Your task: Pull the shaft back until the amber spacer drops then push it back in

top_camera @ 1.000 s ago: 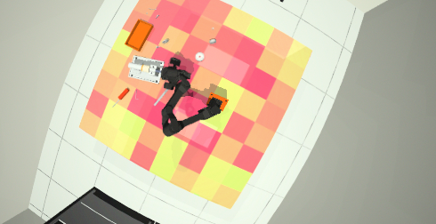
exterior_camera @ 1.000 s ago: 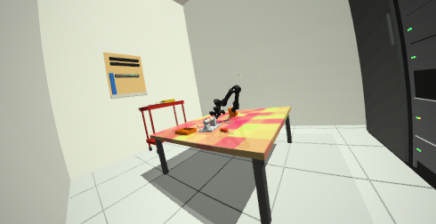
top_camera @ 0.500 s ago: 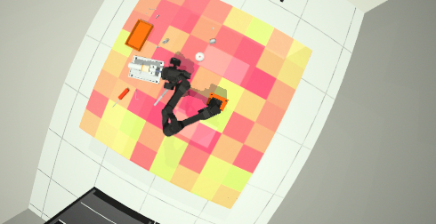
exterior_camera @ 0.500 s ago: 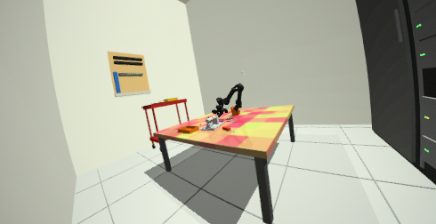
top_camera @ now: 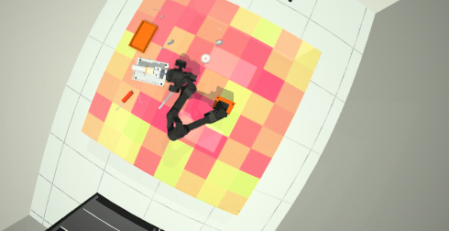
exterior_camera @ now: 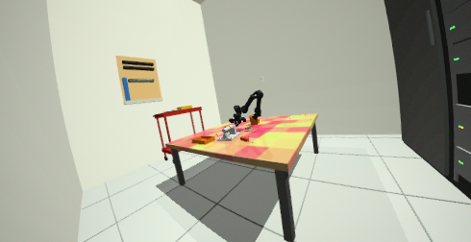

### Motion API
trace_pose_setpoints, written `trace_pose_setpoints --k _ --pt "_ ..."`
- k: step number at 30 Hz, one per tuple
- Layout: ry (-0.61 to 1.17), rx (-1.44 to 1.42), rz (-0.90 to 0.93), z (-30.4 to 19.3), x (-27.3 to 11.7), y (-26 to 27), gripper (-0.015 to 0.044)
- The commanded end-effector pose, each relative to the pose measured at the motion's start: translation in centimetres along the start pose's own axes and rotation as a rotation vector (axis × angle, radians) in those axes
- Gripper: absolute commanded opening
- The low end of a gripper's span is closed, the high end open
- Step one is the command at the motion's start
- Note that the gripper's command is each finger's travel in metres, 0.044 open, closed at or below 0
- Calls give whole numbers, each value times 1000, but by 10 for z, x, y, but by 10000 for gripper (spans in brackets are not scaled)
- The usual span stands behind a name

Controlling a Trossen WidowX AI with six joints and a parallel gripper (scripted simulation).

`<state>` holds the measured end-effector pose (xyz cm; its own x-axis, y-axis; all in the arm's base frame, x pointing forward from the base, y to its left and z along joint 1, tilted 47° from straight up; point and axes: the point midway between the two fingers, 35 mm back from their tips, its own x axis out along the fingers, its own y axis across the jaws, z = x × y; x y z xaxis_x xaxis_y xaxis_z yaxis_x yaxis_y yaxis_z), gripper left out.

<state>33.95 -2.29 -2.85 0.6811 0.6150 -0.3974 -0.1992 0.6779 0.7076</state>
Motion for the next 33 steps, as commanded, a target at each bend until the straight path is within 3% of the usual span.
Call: trace_pose_setpoints --k 1,33 --pt "1 -2 5 -1 -1 1 0" --pt "2 -2 4 -3 -3 1 0"
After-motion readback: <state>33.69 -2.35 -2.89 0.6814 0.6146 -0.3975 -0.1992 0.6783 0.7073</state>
